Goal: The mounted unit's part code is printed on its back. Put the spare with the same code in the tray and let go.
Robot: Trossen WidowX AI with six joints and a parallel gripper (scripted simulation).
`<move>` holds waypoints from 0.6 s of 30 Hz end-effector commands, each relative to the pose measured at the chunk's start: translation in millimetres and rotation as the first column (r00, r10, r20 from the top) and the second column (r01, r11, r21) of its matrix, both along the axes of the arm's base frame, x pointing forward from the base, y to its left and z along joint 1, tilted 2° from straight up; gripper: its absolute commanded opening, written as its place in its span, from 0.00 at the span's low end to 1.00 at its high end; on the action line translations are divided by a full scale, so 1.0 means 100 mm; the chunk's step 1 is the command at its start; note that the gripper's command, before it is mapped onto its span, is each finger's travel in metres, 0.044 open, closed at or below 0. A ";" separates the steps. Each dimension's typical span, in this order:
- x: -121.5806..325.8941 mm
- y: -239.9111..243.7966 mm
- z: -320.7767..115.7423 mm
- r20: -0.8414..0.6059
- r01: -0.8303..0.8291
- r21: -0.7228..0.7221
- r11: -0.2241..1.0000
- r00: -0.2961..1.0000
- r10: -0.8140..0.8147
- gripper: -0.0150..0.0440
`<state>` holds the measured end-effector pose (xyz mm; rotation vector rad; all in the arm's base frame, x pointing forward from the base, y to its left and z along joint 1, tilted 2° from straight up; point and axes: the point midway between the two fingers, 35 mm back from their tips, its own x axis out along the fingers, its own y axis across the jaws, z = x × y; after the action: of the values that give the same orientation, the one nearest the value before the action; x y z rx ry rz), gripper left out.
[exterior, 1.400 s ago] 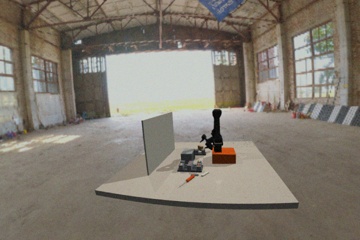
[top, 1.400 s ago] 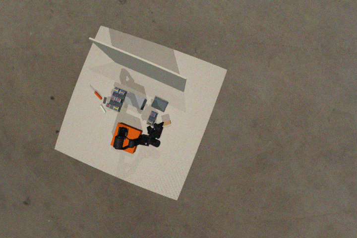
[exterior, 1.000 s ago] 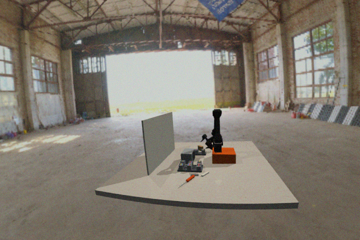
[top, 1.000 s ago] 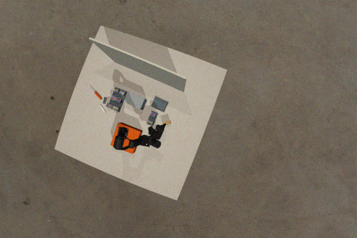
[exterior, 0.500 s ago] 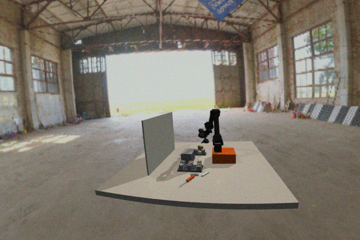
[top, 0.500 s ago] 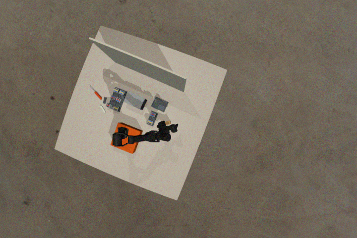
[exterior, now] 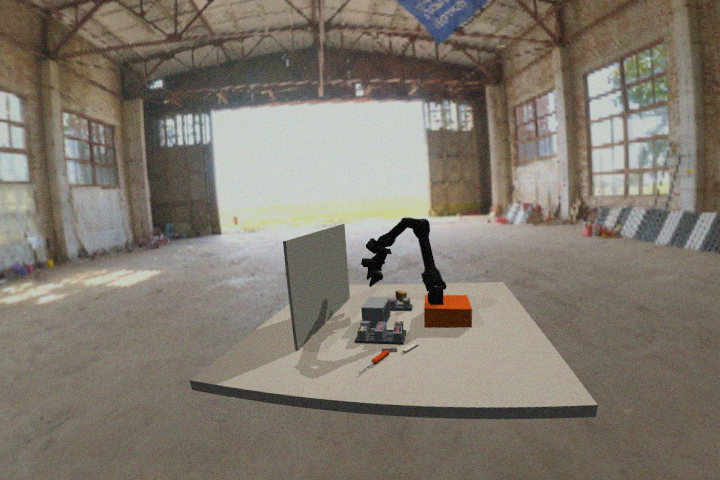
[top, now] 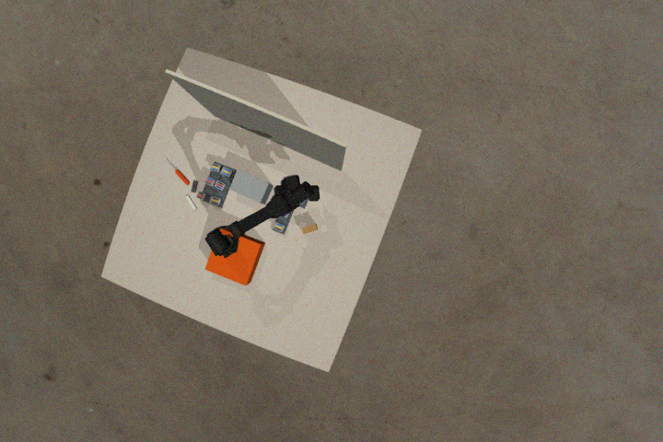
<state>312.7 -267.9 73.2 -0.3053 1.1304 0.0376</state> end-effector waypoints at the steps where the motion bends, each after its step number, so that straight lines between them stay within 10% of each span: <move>1: 0.35 0.60 0.13 -0.119 0.118 0.134 0.984 0.988 -0.102 1.00; 18: 0.56 2.27 0.66 -0.432 0.452 0.104 0.886 0.823 -0.369 1.00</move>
<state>373.0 -56.6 133.7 0.1261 1.5275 -0.1146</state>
